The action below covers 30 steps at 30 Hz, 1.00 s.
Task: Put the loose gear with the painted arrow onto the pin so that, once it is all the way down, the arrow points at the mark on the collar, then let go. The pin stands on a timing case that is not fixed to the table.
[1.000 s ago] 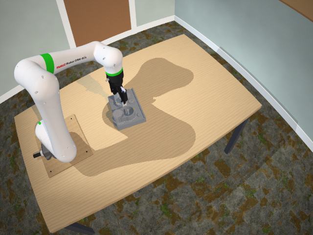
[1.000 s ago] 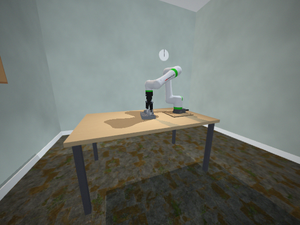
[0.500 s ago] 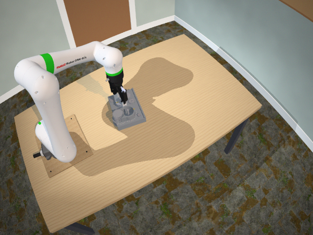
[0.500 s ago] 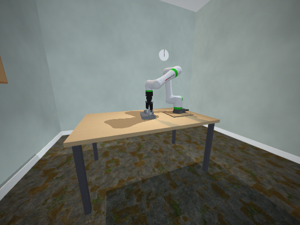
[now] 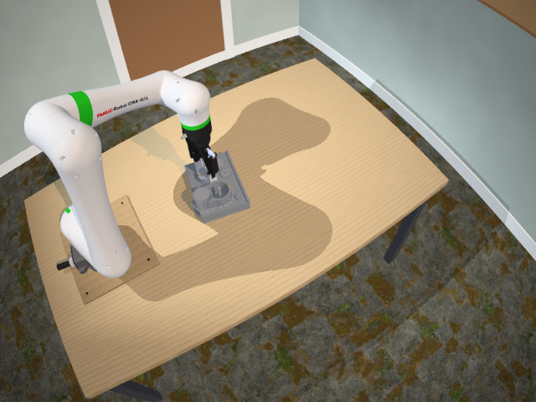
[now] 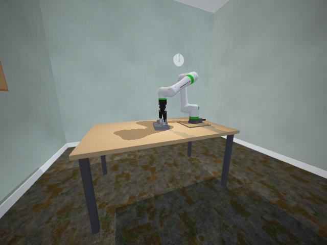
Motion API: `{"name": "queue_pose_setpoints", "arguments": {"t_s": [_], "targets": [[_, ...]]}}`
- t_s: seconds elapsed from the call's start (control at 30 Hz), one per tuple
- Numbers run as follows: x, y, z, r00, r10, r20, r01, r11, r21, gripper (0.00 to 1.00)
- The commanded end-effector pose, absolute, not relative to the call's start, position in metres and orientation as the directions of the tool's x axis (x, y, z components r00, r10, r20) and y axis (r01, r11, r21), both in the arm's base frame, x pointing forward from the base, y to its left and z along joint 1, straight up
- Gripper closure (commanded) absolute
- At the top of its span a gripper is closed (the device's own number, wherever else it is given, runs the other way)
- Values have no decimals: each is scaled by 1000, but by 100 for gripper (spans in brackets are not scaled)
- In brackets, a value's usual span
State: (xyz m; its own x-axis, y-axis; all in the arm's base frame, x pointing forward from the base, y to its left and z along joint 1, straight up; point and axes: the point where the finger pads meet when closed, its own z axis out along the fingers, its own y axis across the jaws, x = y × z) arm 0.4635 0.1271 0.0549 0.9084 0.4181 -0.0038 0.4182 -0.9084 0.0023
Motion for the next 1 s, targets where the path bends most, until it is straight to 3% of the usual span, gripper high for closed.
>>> {"name": "queue_pose_setpoints", "arguments": {"t_s": [0.0,0.97], "targets": [[463,127,55,908,418,-4,418,-908,2,100],[464,127,69,908,418,-4,418,-908,2,100]]}}
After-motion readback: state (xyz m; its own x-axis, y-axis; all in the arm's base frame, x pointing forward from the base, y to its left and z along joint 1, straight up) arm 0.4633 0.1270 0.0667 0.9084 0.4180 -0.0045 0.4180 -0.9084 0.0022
